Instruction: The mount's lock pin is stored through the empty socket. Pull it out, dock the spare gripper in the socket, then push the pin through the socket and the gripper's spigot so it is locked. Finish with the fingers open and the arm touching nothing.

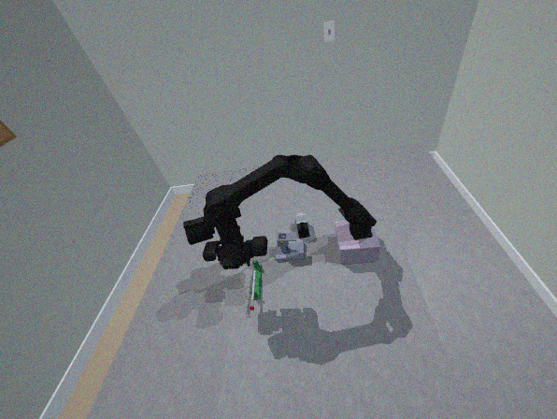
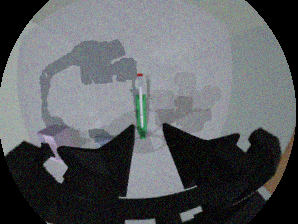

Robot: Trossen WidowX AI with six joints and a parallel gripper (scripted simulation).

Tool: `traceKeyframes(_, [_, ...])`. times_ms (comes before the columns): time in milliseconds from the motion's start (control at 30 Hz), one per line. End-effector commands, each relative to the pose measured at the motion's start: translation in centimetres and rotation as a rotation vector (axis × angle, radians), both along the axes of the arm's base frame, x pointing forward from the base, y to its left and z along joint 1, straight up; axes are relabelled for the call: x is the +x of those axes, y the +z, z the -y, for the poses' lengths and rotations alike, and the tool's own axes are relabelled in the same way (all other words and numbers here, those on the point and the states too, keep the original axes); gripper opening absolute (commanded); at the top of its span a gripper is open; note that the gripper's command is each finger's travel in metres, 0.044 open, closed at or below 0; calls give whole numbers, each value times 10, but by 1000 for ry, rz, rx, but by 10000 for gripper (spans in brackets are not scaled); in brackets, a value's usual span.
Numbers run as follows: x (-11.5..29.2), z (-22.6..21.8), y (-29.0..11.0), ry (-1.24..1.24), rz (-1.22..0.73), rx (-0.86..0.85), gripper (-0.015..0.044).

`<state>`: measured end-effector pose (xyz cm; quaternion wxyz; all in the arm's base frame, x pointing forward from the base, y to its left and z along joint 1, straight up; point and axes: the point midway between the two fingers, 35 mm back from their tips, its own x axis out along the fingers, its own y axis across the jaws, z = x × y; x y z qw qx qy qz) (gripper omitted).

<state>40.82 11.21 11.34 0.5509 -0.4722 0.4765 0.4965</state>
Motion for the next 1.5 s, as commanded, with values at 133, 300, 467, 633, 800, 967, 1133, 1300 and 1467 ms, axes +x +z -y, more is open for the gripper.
traceKeyframes(133, [-3,-3,-14,24,-19,-9,180])
traceKeyframes(300, [-1,-5,-65,24,-19,-9,180])
traceKeyframes(467, [-1,-5,-77,24,-19,-8,180])
traceKeyframes(633, [0,-5,-83,24,-19,-8,180])
traceKeyframes(800, [0,-5,-91,24,-19,-8,180])
traceKeyframes(967, [1,-5,-100,24,-19,-8,180])
traceKeyframes(1133, [1,-5,-108,24,-19,-8,180])
traceKeyframes(1300, [1,-5,-116,24,-19,-8,180])
traceKeyframes(1467, [1,-5,-124,24,-19,-8,180])
